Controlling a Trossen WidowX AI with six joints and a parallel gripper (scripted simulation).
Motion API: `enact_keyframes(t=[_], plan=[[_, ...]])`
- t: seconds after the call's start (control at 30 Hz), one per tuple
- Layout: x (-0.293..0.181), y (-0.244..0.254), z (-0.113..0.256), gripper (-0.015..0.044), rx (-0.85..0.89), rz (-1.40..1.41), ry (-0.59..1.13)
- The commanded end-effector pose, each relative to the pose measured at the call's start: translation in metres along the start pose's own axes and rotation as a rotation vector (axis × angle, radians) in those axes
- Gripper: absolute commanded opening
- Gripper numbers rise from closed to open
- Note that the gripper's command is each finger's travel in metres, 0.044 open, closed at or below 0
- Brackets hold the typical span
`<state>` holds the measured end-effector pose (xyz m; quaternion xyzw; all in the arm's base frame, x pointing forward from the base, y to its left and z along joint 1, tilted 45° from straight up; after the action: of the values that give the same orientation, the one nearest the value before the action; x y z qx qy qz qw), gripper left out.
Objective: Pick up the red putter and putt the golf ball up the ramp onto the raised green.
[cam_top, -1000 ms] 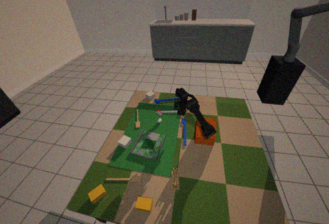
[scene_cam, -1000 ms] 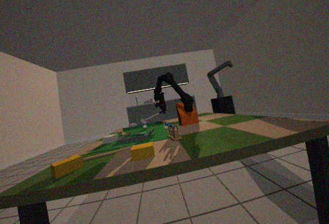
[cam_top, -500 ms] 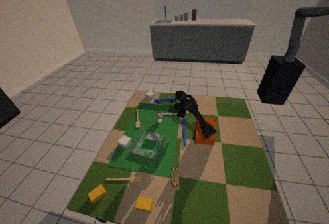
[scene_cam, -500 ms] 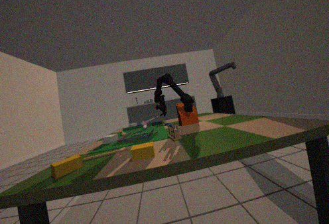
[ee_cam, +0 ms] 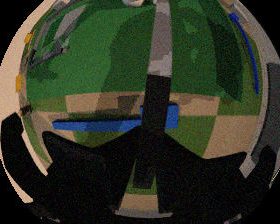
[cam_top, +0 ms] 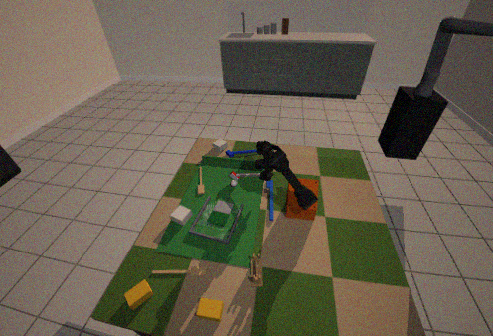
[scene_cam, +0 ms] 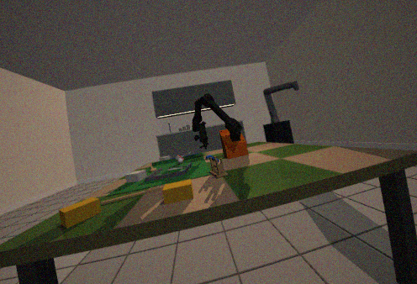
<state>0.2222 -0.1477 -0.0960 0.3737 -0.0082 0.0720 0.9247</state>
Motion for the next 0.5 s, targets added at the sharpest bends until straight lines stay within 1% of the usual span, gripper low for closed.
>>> enact_keyframes(t=[0.0,0.2,0.47], plan=[[0.000,0.000,0.000,0.0000,0.000,0.000,-0.001],[0.000,-0.002,0.000,0.0000,0.000,-0.001,-0.001],[-0.006,-0.028,-0.002,0.0000,0.000,-0.004,-0.010]])
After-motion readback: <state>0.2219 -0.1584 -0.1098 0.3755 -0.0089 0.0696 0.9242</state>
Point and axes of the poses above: the point midway between the two fingers, 35 mm back from their tips, its own z axis back along the fingers, its own y axis across the jaws, x = y × z, the point moved 6 cm from there along z, back along the fingers, and after that the axes turned 13 degrees about z, right-handed, at the moved point
